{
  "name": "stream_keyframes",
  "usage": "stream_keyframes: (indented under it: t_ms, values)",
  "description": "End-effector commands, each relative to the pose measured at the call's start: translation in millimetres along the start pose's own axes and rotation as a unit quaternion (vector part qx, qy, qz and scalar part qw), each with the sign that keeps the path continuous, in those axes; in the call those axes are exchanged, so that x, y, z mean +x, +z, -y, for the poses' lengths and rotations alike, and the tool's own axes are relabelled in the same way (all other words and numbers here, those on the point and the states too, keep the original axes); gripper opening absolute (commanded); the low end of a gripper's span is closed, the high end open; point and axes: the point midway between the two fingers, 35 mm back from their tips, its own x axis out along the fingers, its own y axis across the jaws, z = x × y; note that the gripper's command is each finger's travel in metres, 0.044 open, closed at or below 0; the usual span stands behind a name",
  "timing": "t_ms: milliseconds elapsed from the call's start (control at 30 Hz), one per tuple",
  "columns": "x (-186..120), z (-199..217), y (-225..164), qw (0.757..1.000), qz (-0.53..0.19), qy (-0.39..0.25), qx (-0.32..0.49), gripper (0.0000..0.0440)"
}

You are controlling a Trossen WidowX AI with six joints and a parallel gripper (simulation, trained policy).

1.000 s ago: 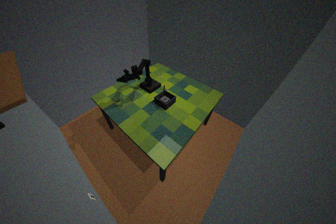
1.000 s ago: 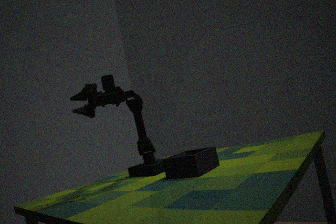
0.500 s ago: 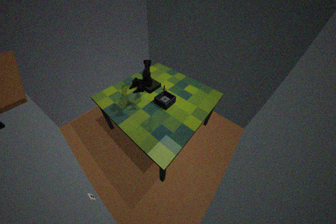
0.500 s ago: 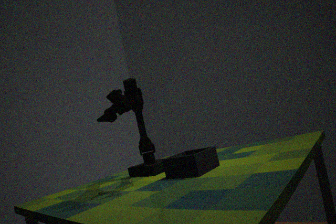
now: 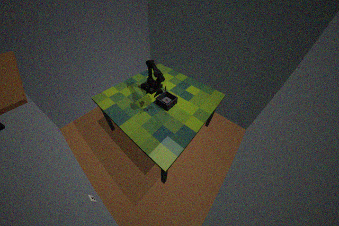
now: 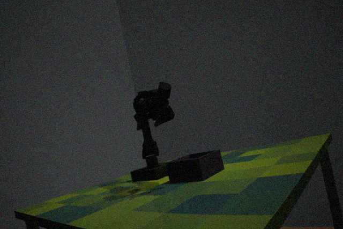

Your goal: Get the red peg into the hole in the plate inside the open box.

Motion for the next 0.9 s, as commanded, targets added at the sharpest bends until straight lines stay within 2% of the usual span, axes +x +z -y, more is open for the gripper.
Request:
stream_keyframes:
  t_ms: [0, 400, 633, 867]
  values:
    - [-32.4, -20.8, -32.0, 0.997, -0.042, 0.042, -0.041, 0.044]
    - [-125.2, -42.9, -124.6, 0.966, -0.157, 0.131, -0.156, 0.044]
    - [-175.4, -29.2, -174.8, 0.938, -0.224, 0.155, -0.214, 0.044]
    - [-216.7, -1.2, -218.8, 0.91, -0.288, 0.151, -0.258, 0.044]
